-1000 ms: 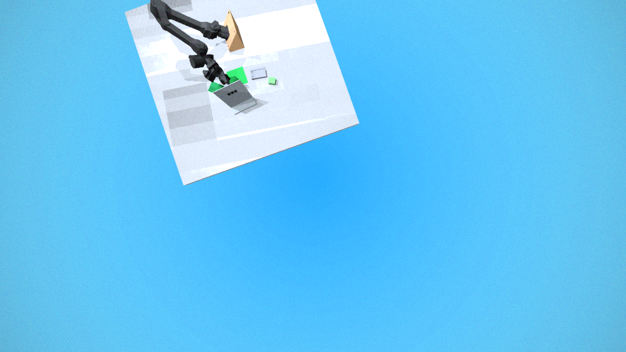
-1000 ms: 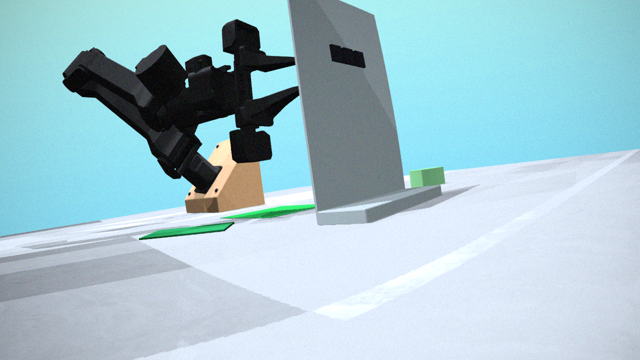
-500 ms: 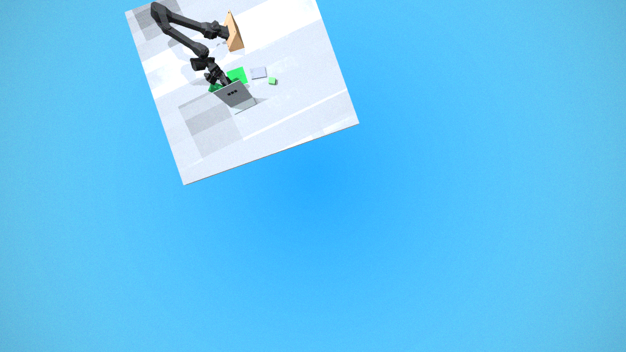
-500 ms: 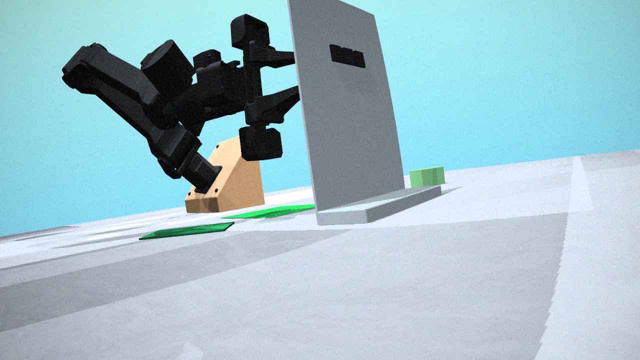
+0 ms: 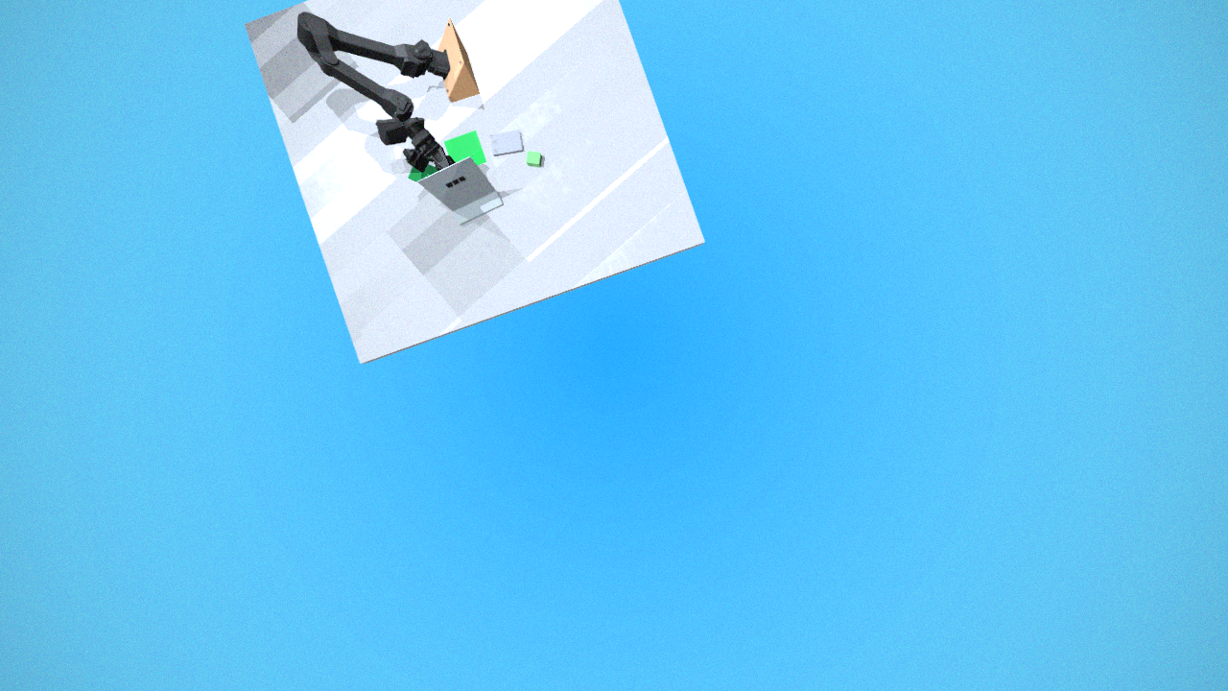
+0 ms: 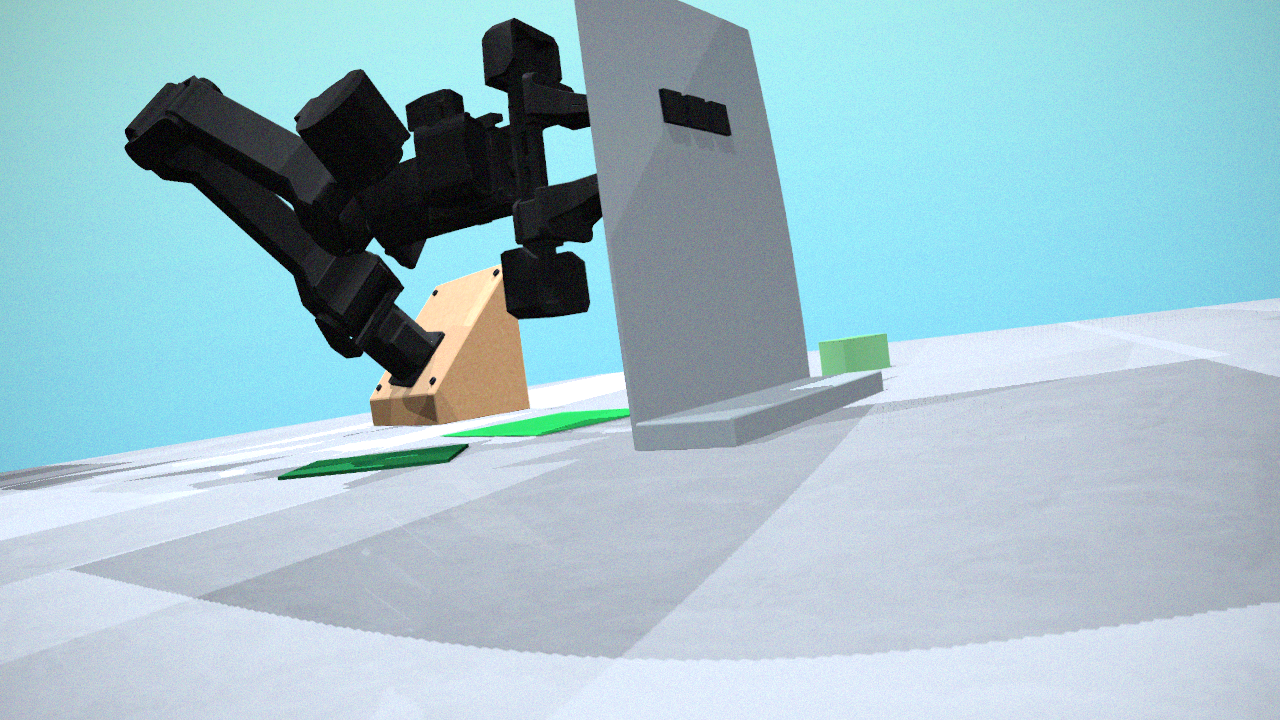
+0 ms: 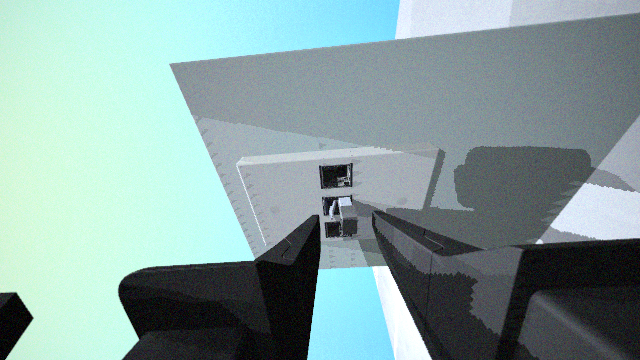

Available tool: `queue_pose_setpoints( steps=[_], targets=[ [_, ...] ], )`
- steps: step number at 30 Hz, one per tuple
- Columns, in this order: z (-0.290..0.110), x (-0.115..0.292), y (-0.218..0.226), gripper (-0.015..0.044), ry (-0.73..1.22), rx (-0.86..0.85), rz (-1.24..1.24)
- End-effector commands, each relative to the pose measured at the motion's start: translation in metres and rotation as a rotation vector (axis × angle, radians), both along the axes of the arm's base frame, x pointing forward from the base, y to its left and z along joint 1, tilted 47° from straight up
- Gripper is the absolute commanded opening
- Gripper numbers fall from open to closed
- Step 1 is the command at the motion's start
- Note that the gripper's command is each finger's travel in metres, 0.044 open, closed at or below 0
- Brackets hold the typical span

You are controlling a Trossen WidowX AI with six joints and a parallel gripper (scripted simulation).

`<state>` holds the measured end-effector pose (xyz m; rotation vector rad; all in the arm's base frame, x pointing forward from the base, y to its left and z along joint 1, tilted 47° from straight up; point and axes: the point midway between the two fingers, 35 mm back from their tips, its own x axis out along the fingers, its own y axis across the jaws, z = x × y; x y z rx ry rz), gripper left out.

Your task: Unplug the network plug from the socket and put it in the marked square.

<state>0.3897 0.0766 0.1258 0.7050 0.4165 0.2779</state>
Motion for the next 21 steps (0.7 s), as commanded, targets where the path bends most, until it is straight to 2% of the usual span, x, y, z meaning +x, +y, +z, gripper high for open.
queue_pose_setpoints(
  steps=[1,3,21],
  targets=[
    [0.0004,0.0052,0.0003,0.0156,-0.003,0.003,-0.006],
    [0.0002,0.006,0.0005,0.0156,-0.003,0.003,-0.006],
    [0.0002,0.006,0.0005,0.0036,-0.003,0.003,-0.006]
  ],
)
